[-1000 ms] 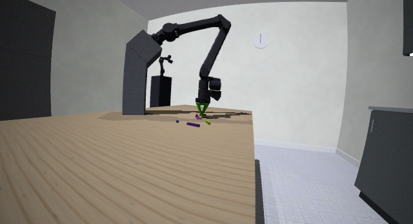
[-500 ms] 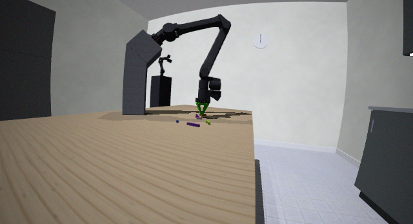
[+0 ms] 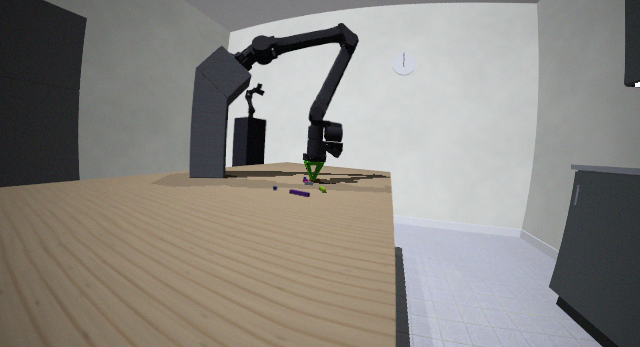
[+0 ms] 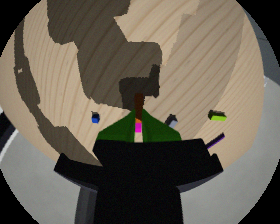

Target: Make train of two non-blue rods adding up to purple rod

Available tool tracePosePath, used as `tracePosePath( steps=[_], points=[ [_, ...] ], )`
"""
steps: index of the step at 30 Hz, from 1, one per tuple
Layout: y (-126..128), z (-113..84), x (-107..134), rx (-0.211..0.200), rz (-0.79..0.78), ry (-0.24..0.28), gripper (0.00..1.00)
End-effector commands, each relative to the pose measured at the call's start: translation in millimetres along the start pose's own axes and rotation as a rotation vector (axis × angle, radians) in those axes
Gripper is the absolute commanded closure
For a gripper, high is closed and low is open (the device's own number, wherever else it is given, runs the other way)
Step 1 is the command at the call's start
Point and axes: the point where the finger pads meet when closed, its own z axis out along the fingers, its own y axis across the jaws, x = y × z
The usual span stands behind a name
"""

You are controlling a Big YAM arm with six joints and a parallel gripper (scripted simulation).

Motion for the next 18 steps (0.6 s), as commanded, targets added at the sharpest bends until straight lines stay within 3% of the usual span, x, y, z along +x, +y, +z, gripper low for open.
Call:
tracePosePath(
  steps=[1, 18],
  points=[
    [3.2, 6.4, 0.6, -0.002, 0.0, -0.007, 0.96],
    [5.7, 8.0, 2.3, -0.005, -0.001, -0.003, 0.96]
  ],
)
